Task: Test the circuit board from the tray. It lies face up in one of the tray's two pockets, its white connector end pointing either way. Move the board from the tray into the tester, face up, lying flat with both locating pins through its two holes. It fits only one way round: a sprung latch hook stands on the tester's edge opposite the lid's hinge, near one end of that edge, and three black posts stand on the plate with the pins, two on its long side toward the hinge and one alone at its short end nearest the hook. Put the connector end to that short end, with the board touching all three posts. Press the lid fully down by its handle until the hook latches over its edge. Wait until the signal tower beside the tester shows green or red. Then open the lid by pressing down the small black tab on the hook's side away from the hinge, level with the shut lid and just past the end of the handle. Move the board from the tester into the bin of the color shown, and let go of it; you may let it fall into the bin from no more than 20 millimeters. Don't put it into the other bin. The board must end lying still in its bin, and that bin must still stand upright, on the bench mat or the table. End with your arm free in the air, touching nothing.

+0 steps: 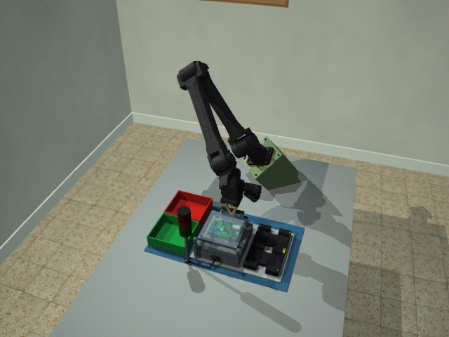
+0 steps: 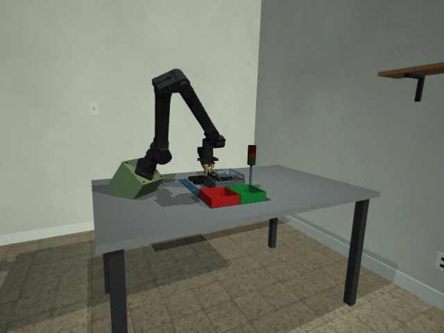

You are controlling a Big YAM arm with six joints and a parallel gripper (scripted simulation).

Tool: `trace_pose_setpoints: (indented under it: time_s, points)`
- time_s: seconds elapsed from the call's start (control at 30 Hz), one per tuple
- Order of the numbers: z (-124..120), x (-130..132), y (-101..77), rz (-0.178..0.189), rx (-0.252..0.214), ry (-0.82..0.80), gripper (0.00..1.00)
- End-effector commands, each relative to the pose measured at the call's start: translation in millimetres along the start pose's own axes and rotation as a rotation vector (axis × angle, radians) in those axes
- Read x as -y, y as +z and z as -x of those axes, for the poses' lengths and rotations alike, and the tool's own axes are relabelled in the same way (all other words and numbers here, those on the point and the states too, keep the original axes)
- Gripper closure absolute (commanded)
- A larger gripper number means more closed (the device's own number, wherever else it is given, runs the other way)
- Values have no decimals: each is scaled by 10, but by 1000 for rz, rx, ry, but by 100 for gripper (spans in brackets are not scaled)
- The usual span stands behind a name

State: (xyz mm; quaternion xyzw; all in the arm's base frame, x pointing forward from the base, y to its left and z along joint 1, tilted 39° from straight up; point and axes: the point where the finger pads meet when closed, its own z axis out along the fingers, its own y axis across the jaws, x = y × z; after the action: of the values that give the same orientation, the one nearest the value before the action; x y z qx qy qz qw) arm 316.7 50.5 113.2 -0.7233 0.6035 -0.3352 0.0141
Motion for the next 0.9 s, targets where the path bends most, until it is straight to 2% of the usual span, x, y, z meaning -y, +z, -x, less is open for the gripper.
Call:
trace_pose_setpoints:
  time_s: [0.0,0.87]
  points:
    - [-37,45,195,21,-18,7,100]
    - [-42,67,202,17,-19,9,100]
